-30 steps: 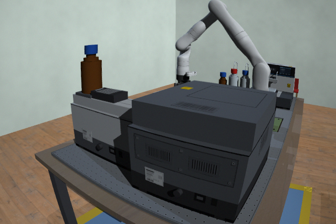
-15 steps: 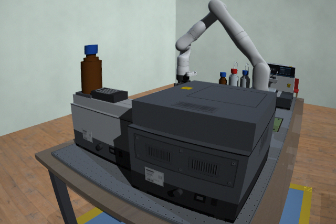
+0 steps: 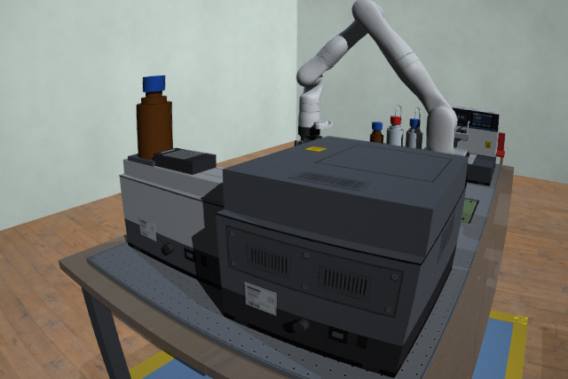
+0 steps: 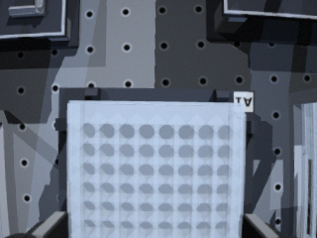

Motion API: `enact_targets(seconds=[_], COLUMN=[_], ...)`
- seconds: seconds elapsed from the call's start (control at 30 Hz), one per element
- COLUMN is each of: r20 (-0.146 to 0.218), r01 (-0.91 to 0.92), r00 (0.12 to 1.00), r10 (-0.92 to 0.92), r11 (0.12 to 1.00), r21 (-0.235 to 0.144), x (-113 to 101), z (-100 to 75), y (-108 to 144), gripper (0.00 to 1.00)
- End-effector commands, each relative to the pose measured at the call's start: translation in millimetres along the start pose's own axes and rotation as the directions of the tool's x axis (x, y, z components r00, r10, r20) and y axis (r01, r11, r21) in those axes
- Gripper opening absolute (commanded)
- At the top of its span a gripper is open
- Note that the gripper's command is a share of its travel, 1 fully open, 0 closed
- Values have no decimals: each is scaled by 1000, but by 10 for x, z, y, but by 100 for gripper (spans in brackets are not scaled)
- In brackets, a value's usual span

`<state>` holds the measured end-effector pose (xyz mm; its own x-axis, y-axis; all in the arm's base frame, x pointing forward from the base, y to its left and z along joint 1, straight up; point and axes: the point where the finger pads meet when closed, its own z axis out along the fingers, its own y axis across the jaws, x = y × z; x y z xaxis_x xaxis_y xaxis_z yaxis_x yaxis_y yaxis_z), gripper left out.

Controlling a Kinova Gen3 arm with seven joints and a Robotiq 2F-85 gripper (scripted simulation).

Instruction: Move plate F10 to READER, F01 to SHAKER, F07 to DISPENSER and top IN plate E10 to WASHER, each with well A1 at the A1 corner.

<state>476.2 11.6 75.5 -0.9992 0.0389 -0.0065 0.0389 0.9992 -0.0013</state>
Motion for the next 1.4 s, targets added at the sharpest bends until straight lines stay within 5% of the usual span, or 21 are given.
enact_targets(seconds=[0.0,1.37], r20=[2,2], r01=[0,0], r00=[1000,1000], r10=[0,0], r11=[1000,1000], r21=[0,0], x=[-5,-5], z=[-7,-104], y=[0,0], gripper=[94,94])
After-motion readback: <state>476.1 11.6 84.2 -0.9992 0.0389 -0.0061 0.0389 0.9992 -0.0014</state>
